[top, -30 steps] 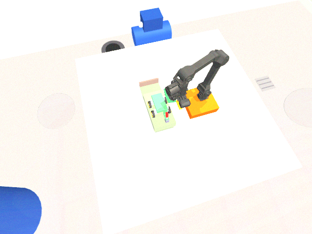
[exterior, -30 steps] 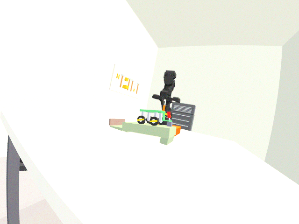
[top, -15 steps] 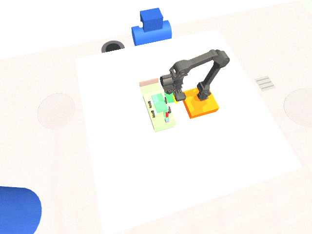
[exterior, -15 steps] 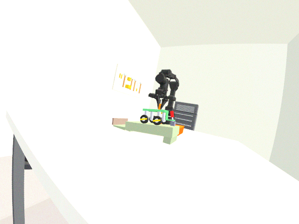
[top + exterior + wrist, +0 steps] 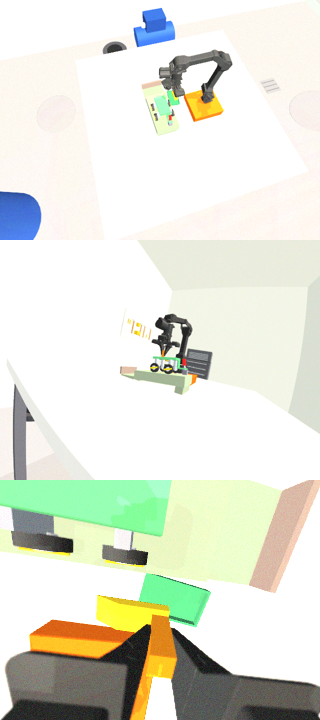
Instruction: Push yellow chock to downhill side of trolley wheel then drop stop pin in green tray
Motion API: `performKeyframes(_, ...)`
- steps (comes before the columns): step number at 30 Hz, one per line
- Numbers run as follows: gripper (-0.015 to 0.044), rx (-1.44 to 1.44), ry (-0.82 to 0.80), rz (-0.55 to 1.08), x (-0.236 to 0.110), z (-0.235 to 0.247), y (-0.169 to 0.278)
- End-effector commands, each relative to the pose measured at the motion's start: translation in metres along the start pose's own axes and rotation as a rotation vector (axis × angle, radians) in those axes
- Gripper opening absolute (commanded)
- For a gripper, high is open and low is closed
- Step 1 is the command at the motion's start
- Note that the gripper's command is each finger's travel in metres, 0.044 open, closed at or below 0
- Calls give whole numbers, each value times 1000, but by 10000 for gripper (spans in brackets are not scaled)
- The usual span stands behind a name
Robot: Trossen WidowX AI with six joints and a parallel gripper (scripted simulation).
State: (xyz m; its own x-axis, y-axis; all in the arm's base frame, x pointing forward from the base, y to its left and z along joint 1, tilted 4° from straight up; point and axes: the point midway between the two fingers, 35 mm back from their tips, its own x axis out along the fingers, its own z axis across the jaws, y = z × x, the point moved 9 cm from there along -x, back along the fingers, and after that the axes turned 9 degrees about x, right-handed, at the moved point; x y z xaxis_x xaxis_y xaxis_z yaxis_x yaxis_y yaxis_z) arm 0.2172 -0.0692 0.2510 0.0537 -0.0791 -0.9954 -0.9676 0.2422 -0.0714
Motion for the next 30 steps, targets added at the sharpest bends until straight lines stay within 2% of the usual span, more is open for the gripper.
performKeyframes(1,0,-3,-5,3,2,-12,-7)
performKeyframes(14,0,-3,-4,2,7,-59,-28)
performKeyframes(19,0,-3,-97,18,7,-71,-30)
performKeyframes(30,0,-3,-113,18,10,-73,-47)
